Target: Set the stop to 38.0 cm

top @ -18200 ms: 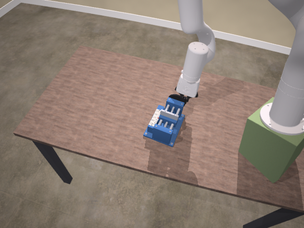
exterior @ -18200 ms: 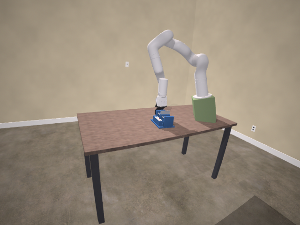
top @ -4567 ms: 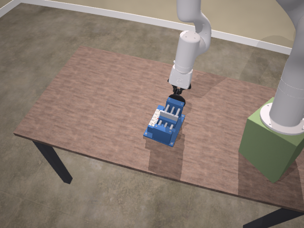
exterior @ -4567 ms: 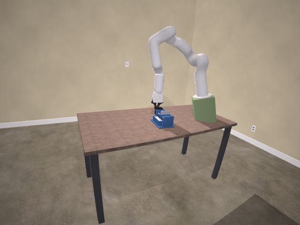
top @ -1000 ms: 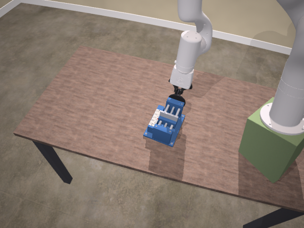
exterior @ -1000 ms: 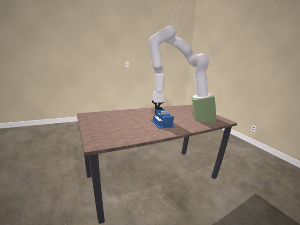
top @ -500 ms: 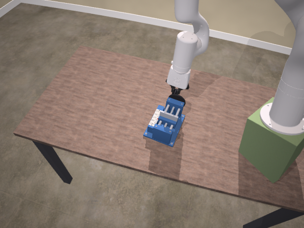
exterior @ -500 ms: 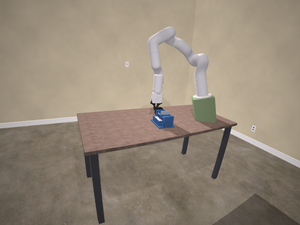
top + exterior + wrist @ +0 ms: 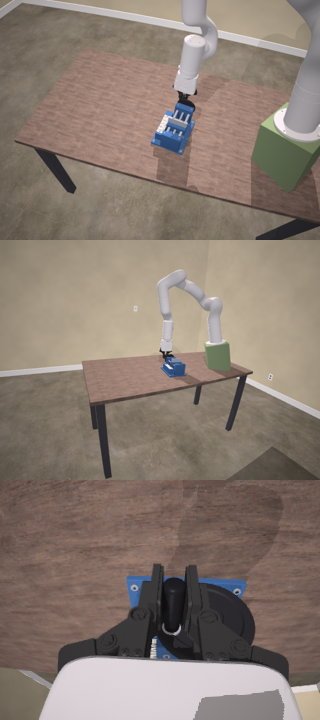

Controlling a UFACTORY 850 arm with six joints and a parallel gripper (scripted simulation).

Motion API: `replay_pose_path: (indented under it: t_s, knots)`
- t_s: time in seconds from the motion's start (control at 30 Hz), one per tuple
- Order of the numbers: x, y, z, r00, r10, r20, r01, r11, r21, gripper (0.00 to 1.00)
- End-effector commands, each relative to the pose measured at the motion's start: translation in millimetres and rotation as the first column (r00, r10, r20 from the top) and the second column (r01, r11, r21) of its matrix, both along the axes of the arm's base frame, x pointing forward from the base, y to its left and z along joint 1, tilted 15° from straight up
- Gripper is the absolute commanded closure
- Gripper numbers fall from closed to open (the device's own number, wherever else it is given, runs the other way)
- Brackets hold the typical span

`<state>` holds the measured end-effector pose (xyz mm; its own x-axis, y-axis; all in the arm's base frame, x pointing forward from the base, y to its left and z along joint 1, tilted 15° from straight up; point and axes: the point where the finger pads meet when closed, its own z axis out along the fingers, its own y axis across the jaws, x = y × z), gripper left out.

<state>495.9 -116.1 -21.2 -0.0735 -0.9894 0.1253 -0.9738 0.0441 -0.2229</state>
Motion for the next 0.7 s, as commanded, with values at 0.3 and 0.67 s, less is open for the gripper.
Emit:
replay_pose_path:
  t_s: [0.3,0.67]
  knots:
    - [4.2,-1.2,-6.5,1.000,0.000,0.000,0.000,1.000,0.000,0.94]
    - [5.4,-1.7,-9.8,1.000,0.000,0.000,0.000,1.000,0.000,0.94]
